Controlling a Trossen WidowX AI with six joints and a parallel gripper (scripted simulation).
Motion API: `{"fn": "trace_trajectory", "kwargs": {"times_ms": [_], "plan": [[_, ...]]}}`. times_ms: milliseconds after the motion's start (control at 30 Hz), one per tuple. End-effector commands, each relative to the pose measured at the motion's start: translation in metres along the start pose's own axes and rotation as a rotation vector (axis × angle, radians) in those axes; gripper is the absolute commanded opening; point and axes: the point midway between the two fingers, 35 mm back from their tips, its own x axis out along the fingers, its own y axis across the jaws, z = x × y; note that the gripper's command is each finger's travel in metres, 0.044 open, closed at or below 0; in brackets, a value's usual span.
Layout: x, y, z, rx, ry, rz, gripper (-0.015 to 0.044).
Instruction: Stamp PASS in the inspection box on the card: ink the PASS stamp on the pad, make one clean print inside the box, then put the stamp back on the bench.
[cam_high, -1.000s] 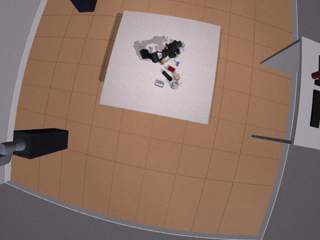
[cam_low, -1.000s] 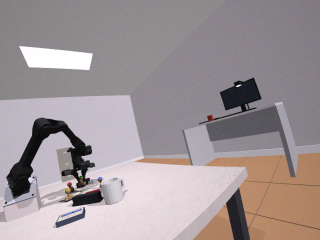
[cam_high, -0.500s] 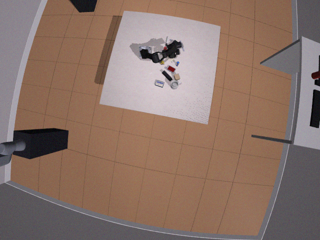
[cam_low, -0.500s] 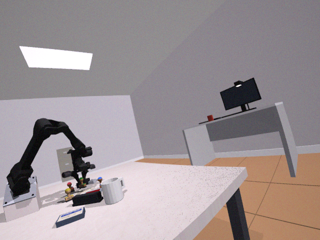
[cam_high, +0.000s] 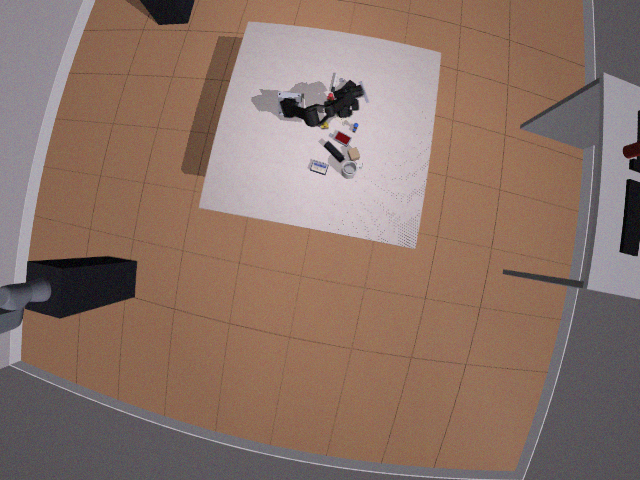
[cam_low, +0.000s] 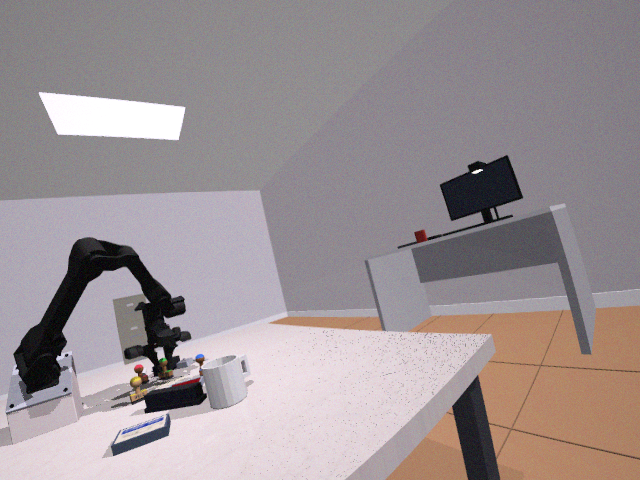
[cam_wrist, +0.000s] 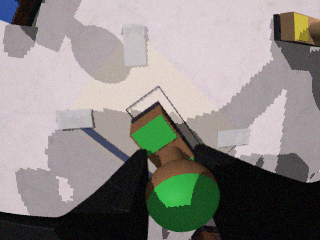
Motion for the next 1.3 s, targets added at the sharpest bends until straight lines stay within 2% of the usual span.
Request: {"fn": "trace_trajectory", "kwargs": {"times_ms": [0, 1267], "plan": [[0.0032, -0.0006, 0.0003, -0.007, -0.005, 0.000, 0.0000], [0.0128, -0.0013, 0.0007, -0.006, -0.006, -0.002, 0.0000]]}}
